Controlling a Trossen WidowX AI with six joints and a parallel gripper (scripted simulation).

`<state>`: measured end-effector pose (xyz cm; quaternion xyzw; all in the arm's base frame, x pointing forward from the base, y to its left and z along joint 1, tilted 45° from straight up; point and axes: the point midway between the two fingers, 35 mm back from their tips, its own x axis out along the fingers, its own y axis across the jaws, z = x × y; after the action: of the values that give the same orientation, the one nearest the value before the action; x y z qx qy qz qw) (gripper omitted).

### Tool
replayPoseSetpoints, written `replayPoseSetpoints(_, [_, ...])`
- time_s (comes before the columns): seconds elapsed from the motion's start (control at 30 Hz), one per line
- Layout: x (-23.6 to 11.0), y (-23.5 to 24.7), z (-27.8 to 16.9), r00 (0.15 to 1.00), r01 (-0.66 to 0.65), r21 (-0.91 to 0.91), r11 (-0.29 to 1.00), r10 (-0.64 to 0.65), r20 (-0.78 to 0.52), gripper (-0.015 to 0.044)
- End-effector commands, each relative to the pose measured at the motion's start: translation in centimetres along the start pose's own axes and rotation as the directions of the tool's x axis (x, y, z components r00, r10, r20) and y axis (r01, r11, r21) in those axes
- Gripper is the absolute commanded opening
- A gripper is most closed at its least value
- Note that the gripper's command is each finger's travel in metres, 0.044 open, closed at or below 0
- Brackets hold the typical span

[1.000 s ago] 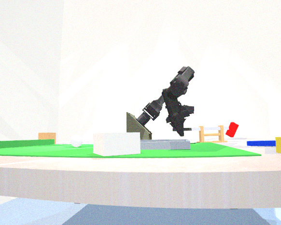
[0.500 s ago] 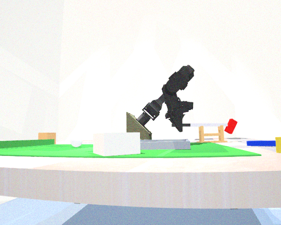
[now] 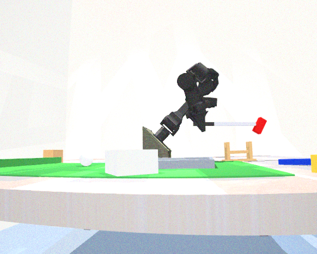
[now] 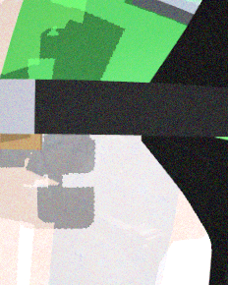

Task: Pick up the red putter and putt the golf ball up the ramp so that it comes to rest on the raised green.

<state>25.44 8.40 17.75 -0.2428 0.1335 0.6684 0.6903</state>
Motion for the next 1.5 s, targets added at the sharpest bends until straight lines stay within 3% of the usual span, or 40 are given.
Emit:
replayPoseSetpoints(0.0, [-1.4,0.1,0.7,1.000,0.003,-0.003,1.000,-0.003,0.010,0.0000])
replayPoseSetpoints(0.2, [-1.2,-0.6,-1.2,1.000,0.019,0.058,0.998,-0.017,-0.021,0.0000])
replayPoseSetpoints(0.7, [-5.7,-2.8,-11.9,0.980,0.162,0.451,0.878,-0.089,-0.179,0.0000])
replayPoseSetpoints(1.07, [-8.8,-1.7,-19.3,0.966,0.236,0.720,0.652,-0.079,-0.246,0.0000])
replayPoseSetpoints(1.47, [-11.7,1.7,-27.1,0.957,0.287,0.905,0.315,-0.051,-0.286,0.0000])
